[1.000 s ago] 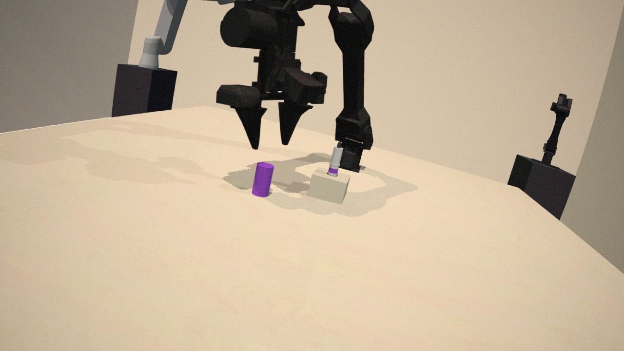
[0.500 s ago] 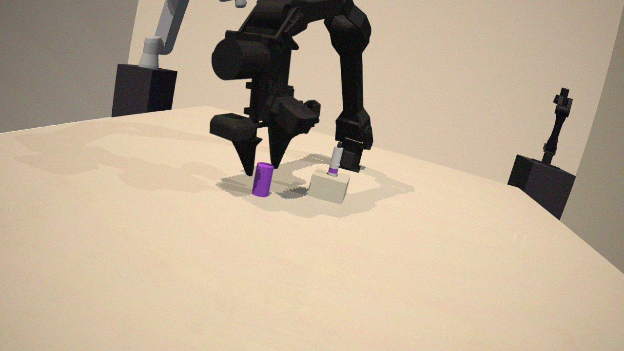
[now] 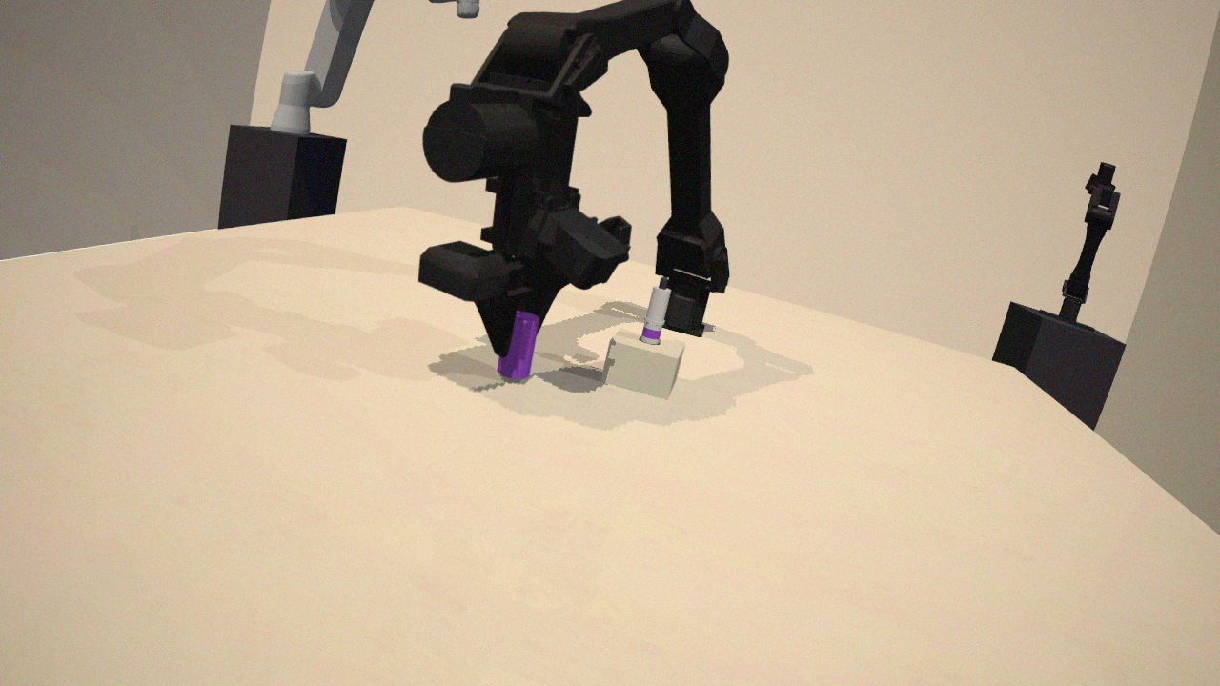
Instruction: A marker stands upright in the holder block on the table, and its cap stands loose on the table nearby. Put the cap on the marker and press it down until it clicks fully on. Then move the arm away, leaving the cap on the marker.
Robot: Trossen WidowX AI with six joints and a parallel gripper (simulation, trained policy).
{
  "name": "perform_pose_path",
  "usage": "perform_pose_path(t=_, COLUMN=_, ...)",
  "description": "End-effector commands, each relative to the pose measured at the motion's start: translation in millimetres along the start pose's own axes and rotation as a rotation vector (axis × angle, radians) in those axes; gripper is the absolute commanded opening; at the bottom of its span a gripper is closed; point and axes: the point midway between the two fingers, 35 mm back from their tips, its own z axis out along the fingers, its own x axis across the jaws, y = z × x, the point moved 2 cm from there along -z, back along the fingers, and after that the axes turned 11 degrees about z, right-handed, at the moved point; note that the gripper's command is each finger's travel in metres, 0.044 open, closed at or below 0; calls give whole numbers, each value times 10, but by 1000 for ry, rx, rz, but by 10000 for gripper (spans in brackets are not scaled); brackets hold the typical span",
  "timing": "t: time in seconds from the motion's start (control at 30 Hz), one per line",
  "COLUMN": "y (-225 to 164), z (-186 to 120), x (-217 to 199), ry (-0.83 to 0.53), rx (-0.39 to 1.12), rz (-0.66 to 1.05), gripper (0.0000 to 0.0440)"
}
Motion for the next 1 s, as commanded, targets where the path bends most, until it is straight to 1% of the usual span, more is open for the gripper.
perform_pose_path(t=0.0, y=7, z=-133, x=17, ry=-29, rx=8, rz=-20, gripper=89)
perform_pose_path(t=0.13, y=37, z=-283, x=46, ry=-57, rx=11, rz=-46, gripper=77)
perform_pose_path(t=0.4, y=155, z=-570, x=174, ry=-85, rx=6, rz=-93, gripper=76)
perform_pose_path(t=0.7, y=398, z=-822, x=485, ry=-74, rx=-2, rz=-139, gripper=65)
perform_pose_path(t=0.97, y=494, z=-966, x=790, ry=-44, rx=5, rz=-173, gripper=51)
